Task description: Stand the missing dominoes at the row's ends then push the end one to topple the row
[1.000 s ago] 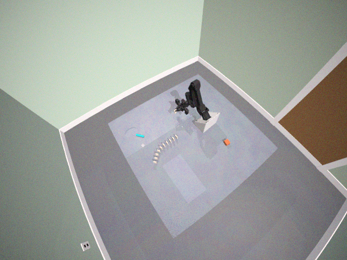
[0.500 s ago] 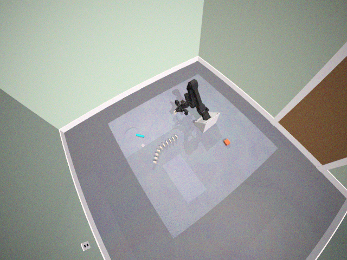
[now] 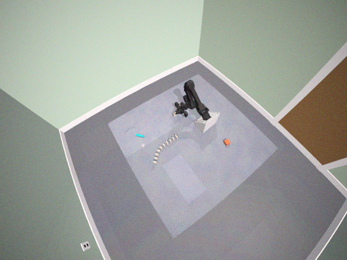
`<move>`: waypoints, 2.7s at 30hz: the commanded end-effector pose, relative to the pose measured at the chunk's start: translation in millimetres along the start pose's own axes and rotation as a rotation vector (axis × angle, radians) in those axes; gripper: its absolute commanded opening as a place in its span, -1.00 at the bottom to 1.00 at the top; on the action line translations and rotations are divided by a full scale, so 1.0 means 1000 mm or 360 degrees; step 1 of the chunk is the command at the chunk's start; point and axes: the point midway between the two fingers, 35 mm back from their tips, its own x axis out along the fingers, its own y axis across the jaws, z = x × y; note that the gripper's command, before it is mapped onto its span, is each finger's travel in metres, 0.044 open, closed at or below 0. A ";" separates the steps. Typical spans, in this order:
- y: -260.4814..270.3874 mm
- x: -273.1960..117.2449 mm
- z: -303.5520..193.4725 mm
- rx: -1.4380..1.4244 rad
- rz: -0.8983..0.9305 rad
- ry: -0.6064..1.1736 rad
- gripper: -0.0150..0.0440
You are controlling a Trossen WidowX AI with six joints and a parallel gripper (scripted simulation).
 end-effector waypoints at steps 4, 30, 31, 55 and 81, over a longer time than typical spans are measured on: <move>0.001 0.002 -0.021 -0.0028 0.0006 0.0005 -0.42; 0.009 0.004 -0.053 -0.0027 0.0018 0.0015 -0.15; 0.009 0.004 -0.053 -0.0027 0.0018 0.0015 -0.06; 0.008 0.004 -0.003 -0.0018 0.0021 0.0012 1.00; -0.026 0.129 -0.011 0.1915 -0.0717 0.1088 1.00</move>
